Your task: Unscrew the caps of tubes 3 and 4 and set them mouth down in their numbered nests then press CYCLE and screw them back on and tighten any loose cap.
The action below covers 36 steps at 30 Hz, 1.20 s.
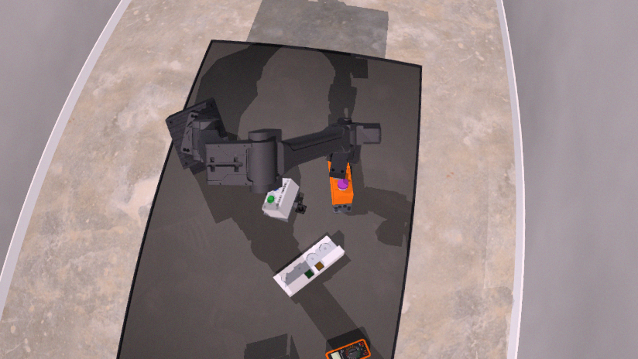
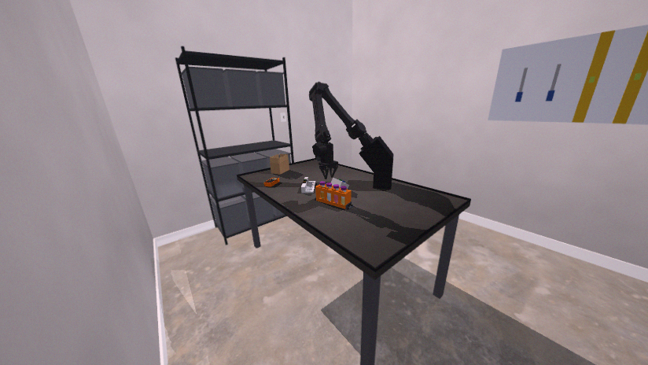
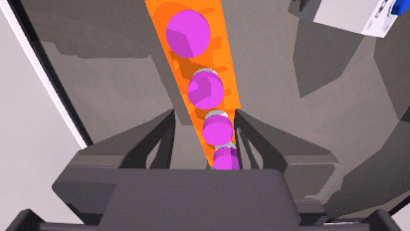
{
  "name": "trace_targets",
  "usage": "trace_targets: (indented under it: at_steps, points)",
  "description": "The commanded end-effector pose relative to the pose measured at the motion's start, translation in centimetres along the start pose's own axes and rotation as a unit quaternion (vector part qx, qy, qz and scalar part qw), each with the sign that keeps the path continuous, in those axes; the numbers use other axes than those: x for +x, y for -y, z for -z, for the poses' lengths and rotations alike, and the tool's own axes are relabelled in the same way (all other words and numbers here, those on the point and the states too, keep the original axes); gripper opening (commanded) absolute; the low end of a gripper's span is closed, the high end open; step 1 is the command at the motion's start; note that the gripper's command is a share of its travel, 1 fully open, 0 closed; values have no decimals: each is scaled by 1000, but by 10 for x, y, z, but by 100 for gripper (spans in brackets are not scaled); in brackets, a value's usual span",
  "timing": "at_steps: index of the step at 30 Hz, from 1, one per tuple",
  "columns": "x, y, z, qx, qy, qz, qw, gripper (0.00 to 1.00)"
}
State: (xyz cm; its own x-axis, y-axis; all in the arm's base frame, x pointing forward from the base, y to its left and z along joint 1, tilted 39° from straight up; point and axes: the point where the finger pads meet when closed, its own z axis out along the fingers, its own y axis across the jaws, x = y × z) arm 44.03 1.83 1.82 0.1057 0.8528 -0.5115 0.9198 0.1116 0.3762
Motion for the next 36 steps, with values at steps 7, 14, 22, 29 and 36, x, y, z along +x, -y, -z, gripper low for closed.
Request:
trace_targets:
  at_steps: [7,14,22,29,36]
  points:
    - [-2,-10,-22,6,3,-49,999,49]
    - [-2,-2,-44,11,4,-35,999,49]
    - [1,-6,-35,4,2,-36,999,49]
    - [4,-9,-38,1,1,-33,999,49]
    - [6,-13,-38,0,0,-34,999,49]
